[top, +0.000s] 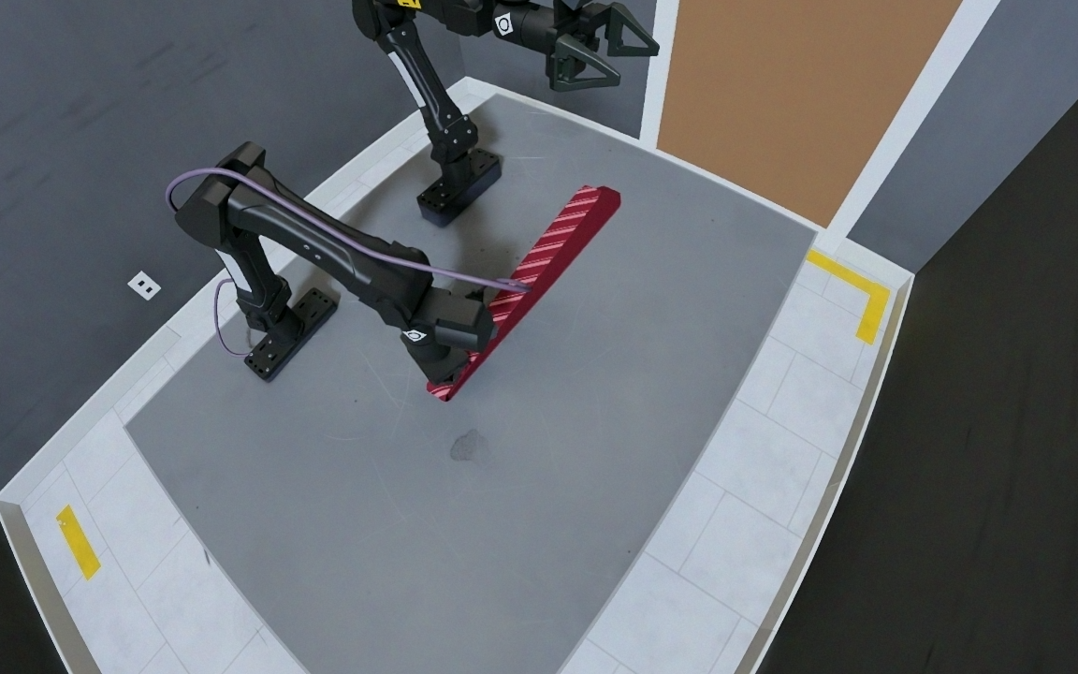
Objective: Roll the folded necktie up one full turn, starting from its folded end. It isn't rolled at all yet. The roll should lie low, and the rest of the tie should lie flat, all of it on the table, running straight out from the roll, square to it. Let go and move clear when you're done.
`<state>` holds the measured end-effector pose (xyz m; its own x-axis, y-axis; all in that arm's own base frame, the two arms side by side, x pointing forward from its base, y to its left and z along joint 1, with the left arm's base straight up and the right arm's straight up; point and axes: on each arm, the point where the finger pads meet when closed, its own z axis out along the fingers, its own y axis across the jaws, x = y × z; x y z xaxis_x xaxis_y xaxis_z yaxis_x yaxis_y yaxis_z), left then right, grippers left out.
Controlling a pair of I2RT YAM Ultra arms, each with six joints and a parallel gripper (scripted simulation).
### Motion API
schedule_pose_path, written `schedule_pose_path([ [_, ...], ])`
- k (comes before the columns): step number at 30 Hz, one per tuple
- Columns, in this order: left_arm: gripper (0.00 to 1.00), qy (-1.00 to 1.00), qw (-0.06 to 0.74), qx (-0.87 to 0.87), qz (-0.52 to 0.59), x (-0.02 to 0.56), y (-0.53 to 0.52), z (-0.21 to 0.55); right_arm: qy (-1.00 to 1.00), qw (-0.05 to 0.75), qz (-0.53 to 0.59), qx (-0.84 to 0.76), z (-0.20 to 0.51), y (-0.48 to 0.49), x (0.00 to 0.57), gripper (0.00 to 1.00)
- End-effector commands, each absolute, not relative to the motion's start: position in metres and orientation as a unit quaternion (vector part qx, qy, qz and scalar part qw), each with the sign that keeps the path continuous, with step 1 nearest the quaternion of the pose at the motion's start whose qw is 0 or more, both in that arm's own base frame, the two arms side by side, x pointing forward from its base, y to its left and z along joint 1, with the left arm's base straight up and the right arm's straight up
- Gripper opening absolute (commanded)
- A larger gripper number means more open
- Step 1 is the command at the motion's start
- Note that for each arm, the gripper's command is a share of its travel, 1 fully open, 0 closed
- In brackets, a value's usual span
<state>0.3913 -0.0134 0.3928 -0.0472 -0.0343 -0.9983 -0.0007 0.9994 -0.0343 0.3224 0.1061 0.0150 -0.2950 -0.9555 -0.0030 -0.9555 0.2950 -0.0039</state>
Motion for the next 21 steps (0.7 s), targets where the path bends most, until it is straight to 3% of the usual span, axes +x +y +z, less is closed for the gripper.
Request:
schedule_pose_path([
  [1,1.0,0.707,0.707,-0.013,-0.02,0.3902,-0.0138,0.4137,0.808,0.006,0.006,-0.589,0.0124,0.1081,0.3222,0.38],
  [21,1.0,0.707,0.707,-0.013,-0.02,0.3902,-0.0138,0.4137,0.813,0.006,0.006,-0.582,0.0124,0.1081,0.3222,0.38],
])
